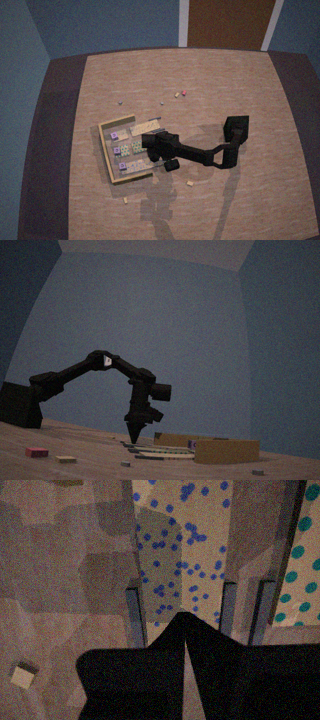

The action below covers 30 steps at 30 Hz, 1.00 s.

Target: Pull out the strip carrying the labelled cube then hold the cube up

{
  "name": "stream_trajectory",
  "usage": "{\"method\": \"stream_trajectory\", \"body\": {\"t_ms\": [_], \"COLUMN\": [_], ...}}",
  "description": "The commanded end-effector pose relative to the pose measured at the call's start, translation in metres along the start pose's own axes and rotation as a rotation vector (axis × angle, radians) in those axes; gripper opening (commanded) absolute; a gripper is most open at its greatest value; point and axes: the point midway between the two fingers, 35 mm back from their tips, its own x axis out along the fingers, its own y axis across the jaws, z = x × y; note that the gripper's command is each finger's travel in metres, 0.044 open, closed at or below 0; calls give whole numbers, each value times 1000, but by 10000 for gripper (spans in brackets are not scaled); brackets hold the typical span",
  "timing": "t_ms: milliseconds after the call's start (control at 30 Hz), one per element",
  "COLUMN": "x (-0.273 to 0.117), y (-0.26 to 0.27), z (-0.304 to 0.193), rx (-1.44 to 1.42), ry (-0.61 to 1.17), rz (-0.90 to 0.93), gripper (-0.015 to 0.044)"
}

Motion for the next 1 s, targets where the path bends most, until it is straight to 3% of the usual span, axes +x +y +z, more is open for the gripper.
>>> {"method": "stream_trajectory", "body": {"t_ms": [0,967], "x": [1,4], "y": [1,0], "z": [-1,-7], "rx": [4,5], "ry": [0,1], "rz": [7,7], "gripper": [0,0]}}
